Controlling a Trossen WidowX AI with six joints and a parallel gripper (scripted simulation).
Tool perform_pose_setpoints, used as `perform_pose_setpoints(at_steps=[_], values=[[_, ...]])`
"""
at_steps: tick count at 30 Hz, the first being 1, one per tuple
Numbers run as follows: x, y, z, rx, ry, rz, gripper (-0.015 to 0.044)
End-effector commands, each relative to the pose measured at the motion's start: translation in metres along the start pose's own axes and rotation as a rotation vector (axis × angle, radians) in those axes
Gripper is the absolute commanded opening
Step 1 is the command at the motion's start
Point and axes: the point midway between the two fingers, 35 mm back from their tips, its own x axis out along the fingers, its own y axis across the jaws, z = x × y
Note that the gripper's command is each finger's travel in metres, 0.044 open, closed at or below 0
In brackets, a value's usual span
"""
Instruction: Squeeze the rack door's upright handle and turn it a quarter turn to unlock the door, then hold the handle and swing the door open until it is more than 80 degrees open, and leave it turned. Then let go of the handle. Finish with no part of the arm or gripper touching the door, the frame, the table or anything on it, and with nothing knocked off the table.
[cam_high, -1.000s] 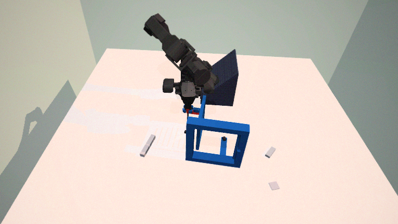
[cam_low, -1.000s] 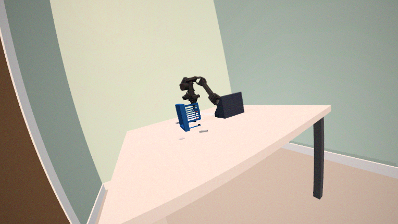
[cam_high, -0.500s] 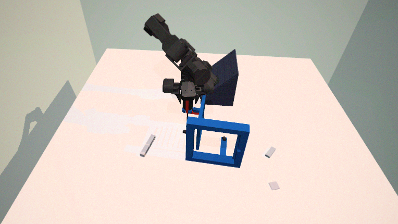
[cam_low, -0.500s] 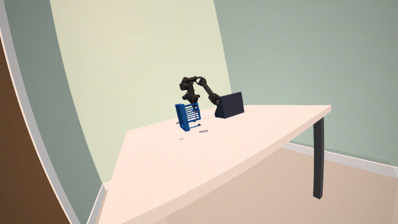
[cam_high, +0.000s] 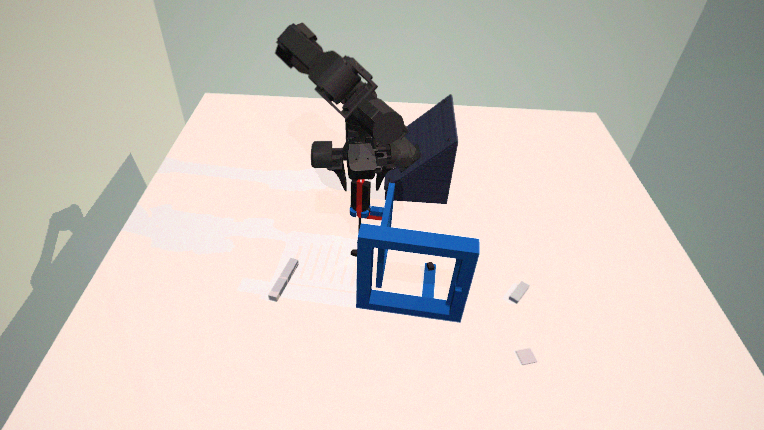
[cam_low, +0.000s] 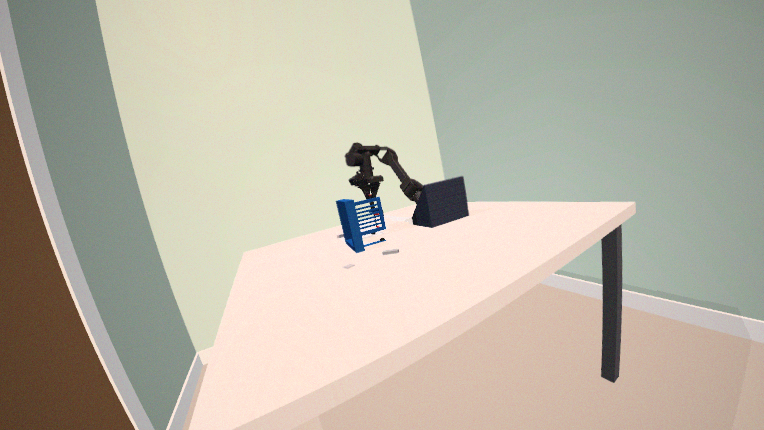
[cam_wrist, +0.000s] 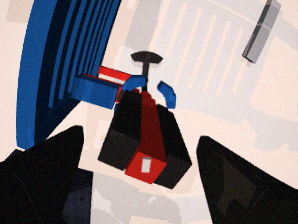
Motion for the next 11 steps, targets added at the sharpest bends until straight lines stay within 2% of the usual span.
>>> perform_pose_setpoints(at_steps=[1, 11], values=[[-0.009, 0.000, 0.000, -0.017, -0.020, 0.012, 0.0292], [-0.027, -0.001, -0.002, -0.045, -0.065, 0.033, 0.0292]])
